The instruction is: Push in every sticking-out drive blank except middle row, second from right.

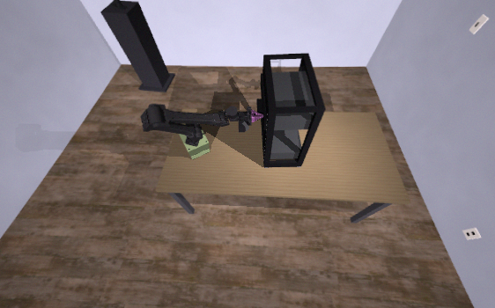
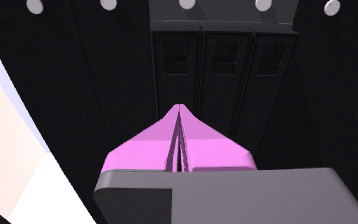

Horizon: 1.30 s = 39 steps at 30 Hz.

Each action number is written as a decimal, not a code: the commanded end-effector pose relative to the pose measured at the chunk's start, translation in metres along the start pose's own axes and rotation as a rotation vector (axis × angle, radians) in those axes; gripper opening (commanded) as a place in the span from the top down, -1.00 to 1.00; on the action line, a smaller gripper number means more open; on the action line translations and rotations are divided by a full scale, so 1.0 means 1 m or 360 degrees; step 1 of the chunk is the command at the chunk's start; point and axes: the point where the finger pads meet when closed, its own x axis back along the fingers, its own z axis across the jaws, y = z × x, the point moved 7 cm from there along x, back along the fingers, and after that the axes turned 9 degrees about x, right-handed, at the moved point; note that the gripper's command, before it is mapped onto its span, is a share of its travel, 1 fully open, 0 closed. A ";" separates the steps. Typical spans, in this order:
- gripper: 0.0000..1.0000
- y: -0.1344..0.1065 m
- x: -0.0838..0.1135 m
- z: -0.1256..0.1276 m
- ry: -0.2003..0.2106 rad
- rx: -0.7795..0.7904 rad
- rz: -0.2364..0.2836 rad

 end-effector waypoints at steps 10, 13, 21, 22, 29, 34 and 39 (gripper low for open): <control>1.00 0.012 -0.028 0.025 0.0067 -0.0044 -0.0046; 1.00 0.012 -0.028 0.025 0.0067 -0.0044 -0.0045; 1.00 0.001 0.016 0.013 0.0032 -0.0024 0.0004; 1.00 0.001 0.023 0.013 0.0032 -0.0014 0.0004; 1.00 0.001 0.066 0.012 0.0030 -0.0001 0.0004; 1.00 0.000 0.086 0.011 0.0029 0.0000 0.0004; 1.00 0.000 0.095 0.011 0.0028 0.0000 0.0004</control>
